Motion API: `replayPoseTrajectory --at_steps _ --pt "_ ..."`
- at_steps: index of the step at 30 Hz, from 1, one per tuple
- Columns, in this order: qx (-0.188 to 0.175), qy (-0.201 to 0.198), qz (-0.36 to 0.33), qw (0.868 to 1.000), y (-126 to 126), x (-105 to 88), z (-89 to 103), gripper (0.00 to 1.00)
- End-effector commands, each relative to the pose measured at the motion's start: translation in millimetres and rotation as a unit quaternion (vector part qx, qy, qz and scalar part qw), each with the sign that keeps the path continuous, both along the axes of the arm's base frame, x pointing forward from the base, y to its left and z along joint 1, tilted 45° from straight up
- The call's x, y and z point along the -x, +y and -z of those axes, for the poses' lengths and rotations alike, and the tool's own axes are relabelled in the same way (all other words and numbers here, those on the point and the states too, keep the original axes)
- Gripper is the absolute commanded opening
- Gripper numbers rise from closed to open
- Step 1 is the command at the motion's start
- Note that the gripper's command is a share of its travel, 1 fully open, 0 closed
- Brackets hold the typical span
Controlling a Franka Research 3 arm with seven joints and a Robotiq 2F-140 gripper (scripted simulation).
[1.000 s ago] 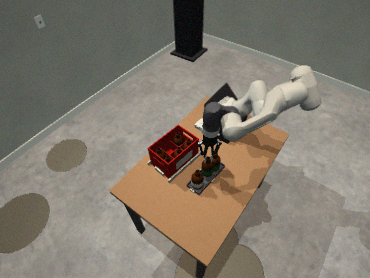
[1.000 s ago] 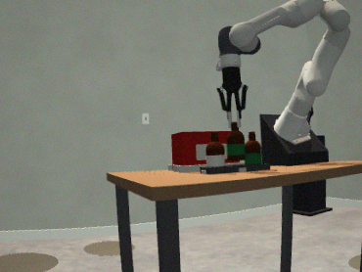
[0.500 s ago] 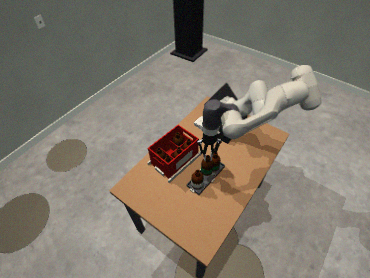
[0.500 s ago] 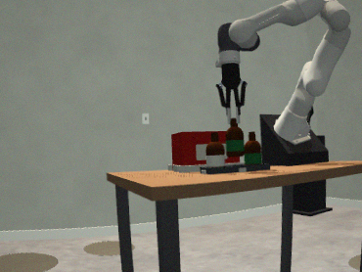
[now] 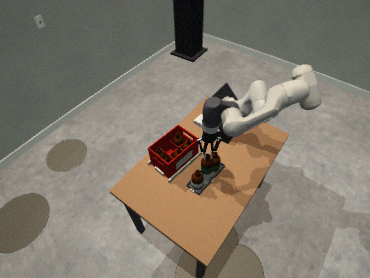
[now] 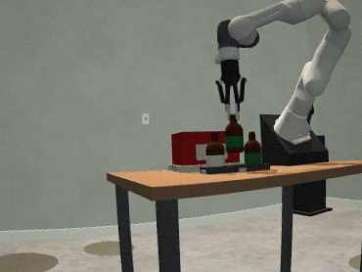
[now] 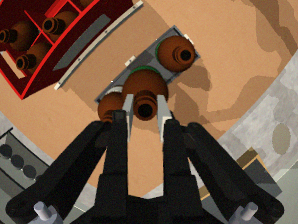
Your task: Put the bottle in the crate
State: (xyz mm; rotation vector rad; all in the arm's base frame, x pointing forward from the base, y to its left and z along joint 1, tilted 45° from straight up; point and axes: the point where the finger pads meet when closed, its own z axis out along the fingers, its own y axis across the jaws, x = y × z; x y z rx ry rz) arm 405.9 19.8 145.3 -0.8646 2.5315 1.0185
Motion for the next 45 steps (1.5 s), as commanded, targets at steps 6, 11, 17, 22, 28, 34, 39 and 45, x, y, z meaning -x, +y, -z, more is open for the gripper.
replayPoseTrajectory --at_steps 6,11,17,22,28,34,39,45 --pt "0.0 0.002 0.003 1.0 -6.2 0.1 -5.8 0.0" --pt "0.0 0.002 0.003 1.0 -8.0 0.0 -7.4 0.0" --pt "0.0 0.002 0.003 1.0 -8.9 0.0 -8.2 0.0" --pt "0.0 0.002 0.003 1.0 -9.2 0.0 -8.4 0.0" --pt "0.0 0.002 0.003 1.0 -9.2 0.0 -8.5 0.0" --pt "0.0 0.002 0.003 1.0 -9.2 0.0 -8.5 0.0" --pt "0.0 0.002 0.003 1.0 -9.2 0.0 -8.5 0.0" --pt "0.0 0.002 0.003 1.0 -9.2 0.0 -8.5 0.0"
